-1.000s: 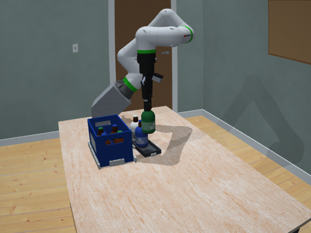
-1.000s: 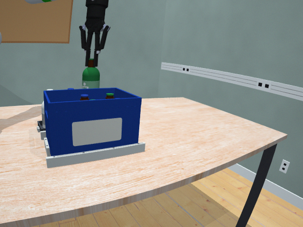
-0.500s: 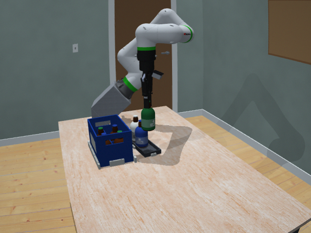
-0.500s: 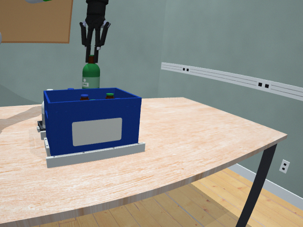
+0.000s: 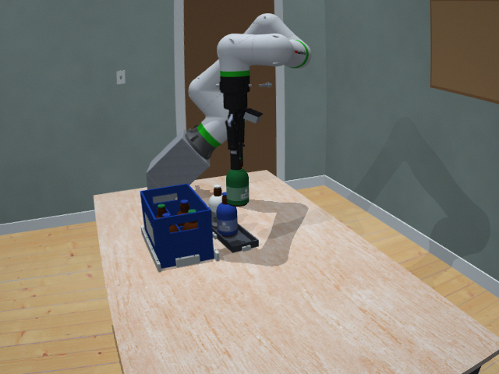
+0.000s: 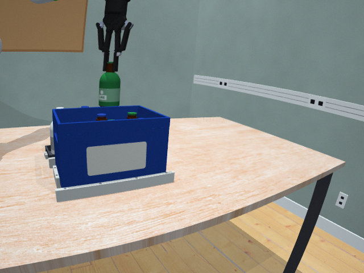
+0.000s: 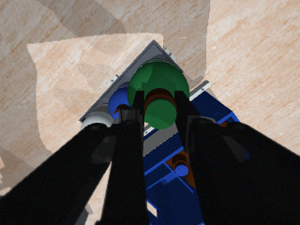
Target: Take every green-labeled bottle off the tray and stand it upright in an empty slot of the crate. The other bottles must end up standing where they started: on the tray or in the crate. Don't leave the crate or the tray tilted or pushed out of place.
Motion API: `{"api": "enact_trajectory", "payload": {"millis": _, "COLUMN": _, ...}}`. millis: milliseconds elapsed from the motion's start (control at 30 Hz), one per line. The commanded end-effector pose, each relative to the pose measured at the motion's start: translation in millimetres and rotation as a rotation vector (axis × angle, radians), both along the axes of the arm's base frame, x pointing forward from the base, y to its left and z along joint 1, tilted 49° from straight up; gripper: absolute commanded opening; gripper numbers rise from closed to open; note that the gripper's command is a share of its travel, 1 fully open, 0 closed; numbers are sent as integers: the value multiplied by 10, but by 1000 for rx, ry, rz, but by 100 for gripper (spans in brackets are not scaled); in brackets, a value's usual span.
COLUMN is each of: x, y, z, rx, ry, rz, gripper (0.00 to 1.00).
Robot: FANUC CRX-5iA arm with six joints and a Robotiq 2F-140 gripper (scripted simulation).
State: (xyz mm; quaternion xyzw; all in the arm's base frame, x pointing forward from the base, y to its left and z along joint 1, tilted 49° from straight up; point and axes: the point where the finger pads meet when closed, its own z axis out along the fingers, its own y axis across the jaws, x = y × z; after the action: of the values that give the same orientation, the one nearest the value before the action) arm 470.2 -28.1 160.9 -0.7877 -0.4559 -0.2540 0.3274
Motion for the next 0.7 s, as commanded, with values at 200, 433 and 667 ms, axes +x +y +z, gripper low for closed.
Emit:
{"api": "enact_trajectory", "payload": {"millis": 200, "x": -6, "y": -63, "z": 51, "rx": -1, "ry": -1, "rz": -1, "gripper": 10}}
{"api": "enact_trajectory", "payload": {"millis": 433, "x": -12, "y": -104, "z": 87, "rx": -1, "ry": -1, "rz": -1, "gripper": 10}}
{"api": "enact_trajectory", "payload": {"millis": 667, "x": -16, "y": -130, "z": 110, "rx": -1, "ry": -1, "rz": -1, "gripper": 10}}
